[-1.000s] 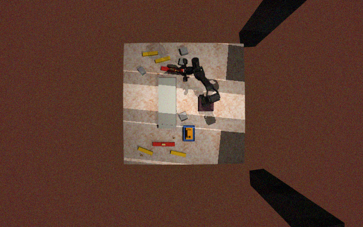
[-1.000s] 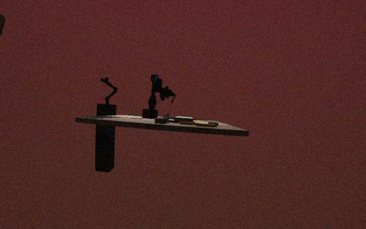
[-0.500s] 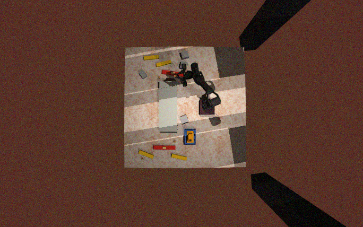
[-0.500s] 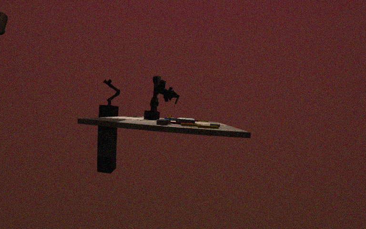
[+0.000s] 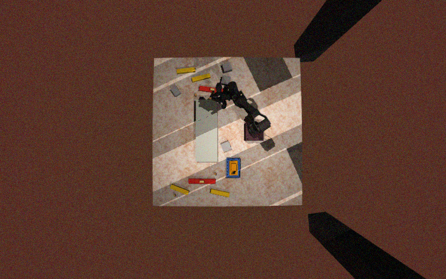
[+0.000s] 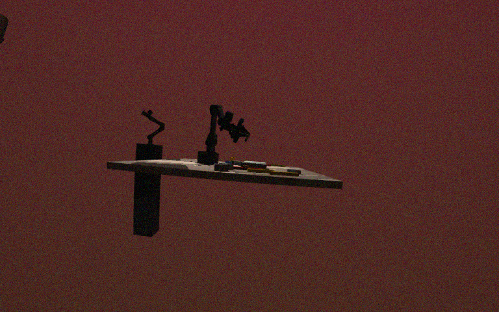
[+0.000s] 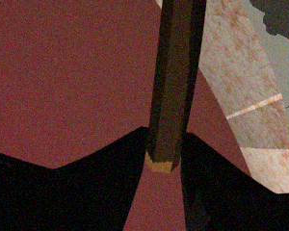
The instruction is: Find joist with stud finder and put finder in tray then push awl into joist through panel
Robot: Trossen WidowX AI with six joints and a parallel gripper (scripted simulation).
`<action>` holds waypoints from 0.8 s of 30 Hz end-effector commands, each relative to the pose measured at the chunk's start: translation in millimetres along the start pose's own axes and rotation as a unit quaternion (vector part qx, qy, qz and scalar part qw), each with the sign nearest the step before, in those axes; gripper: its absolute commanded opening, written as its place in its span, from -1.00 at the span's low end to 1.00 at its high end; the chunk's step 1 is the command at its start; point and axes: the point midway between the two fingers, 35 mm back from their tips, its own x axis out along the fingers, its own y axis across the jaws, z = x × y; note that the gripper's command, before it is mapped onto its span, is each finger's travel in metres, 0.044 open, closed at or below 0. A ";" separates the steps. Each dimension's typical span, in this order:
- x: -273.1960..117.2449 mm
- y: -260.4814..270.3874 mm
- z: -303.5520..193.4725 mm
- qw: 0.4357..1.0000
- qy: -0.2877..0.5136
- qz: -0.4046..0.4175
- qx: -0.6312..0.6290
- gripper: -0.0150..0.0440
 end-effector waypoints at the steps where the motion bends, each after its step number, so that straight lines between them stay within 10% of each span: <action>1: 8.8 -4.7 -5.9 0.996 -0.003 -0.004 -0.085 -0.49; 24: 53.9 -35.7 -45.9 0.855 0.000 -0.027 -0.518 -0.49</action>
